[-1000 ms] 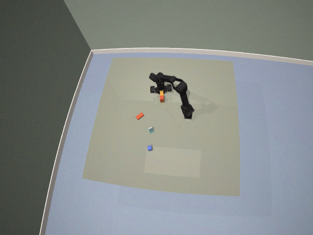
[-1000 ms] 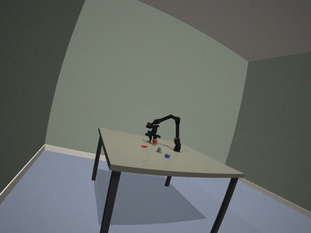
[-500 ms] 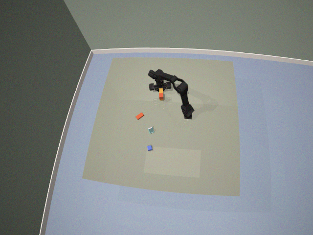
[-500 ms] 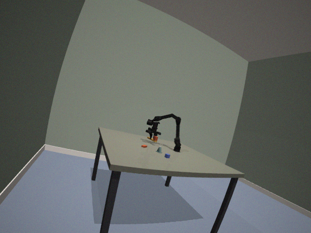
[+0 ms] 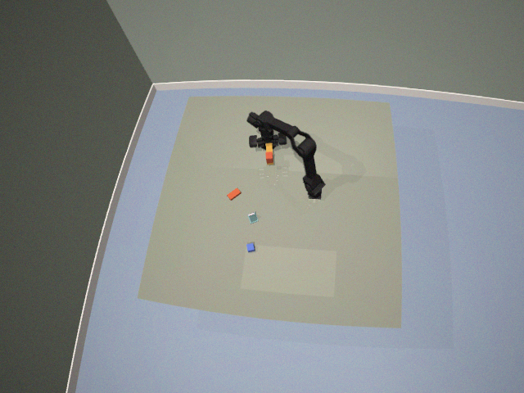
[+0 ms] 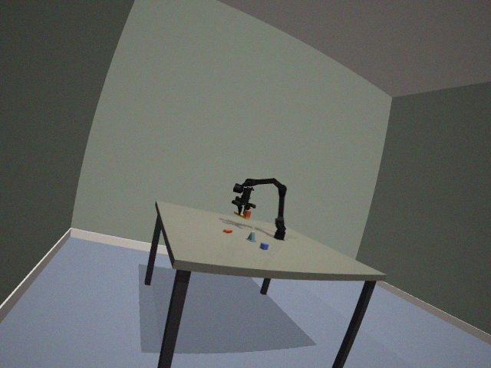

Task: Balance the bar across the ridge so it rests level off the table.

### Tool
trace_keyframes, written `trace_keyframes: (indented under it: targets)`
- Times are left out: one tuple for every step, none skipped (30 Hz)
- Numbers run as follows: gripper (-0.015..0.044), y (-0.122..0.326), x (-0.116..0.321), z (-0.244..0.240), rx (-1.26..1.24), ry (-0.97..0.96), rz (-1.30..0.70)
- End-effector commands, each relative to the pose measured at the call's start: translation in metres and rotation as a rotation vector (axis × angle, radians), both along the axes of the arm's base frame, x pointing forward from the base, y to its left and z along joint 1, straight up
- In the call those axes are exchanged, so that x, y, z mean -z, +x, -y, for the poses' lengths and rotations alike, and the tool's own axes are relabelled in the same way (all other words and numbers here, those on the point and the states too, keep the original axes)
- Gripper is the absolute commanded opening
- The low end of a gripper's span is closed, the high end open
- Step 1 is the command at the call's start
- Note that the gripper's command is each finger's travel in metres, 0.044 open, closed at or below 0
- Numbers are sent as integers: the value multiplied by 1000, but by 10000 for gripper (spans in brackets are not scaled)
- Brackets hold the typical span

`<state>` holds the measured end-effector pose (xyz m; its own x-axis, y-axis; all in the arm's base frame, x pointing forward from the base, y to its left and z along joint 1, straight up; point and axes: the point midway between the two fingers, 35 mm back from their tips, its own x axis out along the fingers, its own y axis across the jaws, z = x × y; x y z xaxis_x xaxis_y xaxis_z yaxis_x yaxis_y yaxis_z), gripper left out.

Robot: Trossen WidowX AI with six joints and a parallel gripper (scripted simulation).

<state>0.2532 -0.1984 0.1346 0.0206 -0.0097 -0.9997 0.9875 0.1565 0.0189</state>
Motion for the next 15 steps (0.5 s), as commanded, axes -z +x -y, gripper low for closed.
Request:
trace_keyframes:
  targets:
    - [0, -1, -15, 0, 3, -9, 3]
    - [0, -1, -17, 0, 3, -9, 3]
    - [0, -2, -19, 0, 3, -9, 3]
    - [0, -2, -21, -1, 3, -9, 3]
    - [0, -2, -21, -1, 3, -9, 3]
    - [0, -2, -21, -1, 3, -9, 3]
    - [0, -1, -21, -3, 1, -9, 3]
    - [0, 1, -21, -5, -2, -8, 3]
    - [0, 4, -21, -8, -5, -8, 3]
    - [0, 6, -21, -11, -8, -8, 3]
    - [0, 9, -21, -14, -12, -8, 4]
    - [0, 11, -21, -17, -15, -8, 4]
    - [0, 13, -21, -20, -18, -7, 4]
    - [0, 16, -22, -23, -21, -7, 4]
    - [0, 18, -22, -26, -25, -7, 4]
